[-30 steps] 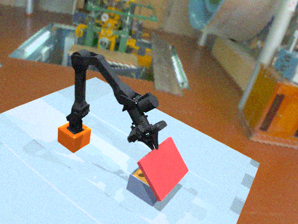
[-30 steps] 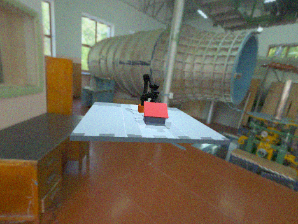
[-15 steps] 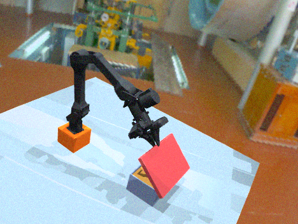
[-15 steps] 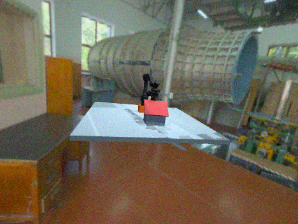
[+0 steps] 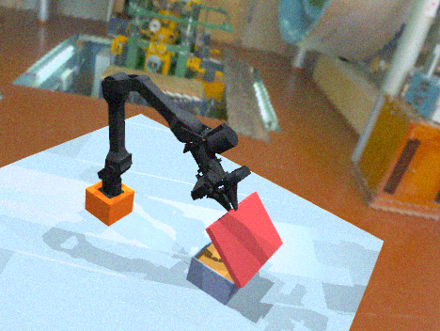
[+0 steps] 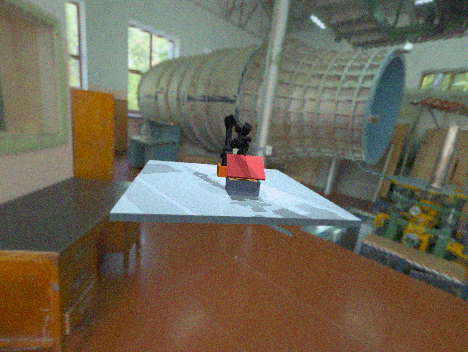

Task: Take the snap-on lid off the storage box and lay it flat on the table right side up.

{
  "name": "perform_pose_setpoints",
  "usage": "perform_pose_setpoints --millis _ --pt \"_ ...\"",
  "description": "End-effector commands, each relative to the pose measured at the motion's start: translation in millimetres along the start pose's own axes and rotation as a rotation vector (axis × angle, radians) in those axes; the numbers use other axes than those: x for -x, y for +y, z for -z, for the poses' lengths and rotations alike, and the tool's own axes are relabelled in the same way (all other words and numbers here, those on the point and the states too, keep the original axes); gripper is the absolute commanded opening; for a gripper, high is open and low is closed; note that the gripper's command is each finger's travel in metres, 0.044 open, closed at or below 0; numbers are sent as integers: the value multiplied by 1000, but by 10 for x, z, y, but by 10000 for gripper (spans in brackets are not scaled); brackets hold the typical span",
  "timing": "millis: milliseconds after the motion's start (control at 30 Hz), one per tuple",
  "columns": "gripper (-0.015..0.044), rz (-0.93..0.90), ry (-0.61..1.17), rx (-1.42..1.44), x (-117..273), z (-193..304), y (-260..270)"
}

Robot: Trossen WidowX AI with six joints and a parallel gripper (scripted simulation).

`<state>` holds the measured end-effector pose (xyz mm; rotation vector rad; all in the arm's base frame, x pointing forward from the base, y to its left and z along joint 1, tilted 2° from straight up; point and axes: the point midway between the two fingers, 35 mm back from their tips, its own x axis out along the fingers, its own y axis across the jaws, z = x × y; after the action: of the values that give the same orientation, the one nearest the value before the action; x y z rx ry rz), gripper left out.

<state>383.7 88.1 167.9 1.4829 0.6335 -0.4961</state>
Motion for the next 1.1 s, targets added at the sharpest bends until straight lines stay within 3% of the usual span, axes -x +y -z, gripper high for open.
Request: perform_pose_setpoints --millis 0,1067 --pt "0 -17 4 4 39 6 76" --pt "0 -16 0 9 52 -610 -36"
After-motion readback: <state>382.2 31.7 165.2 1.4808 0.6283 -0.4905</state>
